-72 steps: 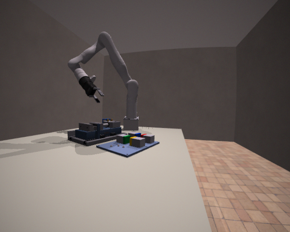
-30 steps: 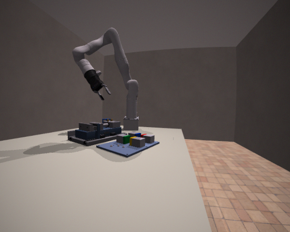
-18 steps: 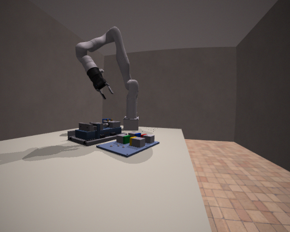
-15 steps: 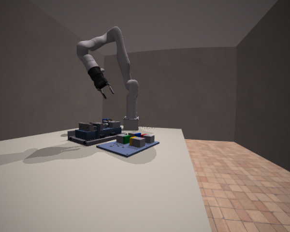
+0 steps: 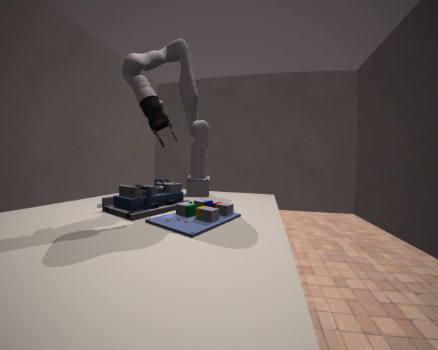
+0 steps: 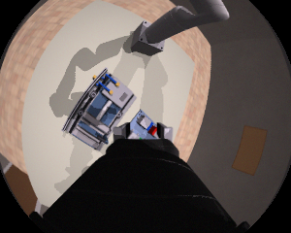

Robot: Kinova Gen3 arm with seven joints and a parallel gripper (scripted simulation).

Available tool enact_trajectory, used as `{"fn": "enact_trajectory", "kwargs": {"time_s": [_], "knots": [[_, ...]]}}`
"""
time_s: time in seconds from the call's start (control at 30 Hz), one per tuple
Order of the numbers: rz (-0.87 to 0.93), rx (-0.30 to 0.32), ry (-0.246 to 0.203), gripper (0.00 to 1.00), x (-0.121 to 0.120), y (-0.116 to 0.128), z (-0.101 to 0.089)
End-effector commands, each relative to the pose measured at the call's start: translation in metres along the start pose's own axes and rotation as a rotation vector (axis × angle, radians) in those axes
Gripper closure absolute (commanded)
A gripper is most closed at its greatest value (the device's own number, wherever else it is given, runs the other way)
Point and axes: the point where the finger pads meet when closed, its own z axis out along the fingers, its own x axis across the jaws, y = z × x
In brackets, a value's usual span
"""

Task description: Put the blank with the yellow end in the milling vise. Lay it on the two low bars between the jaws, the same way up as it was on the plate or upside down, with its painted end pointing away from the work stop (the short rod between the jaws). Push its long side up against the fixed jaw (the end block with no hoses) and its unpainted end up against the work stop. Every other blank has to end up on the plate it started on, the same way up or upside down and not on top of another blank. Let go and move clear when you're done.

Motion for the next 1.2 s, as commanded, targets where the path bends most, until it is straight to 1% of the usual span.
{"fn": "enact_trajectory", "kwargs": {"time_s": [0.0, 0.17, 0.23, 0.27, 0.73, 0.8, 0.83, 1.17], "knots": [[-0.050, 0.015, -0.031, 0.00, 0.009, 0.010, 0.002], [-0.115, 0.040, -0.064, 0.00, 0.018, 0.017, 0.004], [-0.115, 0.040, -0.064, 0.00, 0.018, 0.017, 0.004], [-0.110, 0.040, -0.054, 0.00, 0.016, 0.013, 0.004], [-0.291, 0.109, -0.145, 0.00, 0.043, 0.034, 0.012], [-0.291, 0.109, -0.145, 0.00, 0.043, 0.034, 0.012], [-0.286, 0.111, -0.137, 0.00, 0.040, 0.029, 0.011], [-0.415, 0.160, -0.204, 0.00, 0.058, 0.045, 0.017]]}}
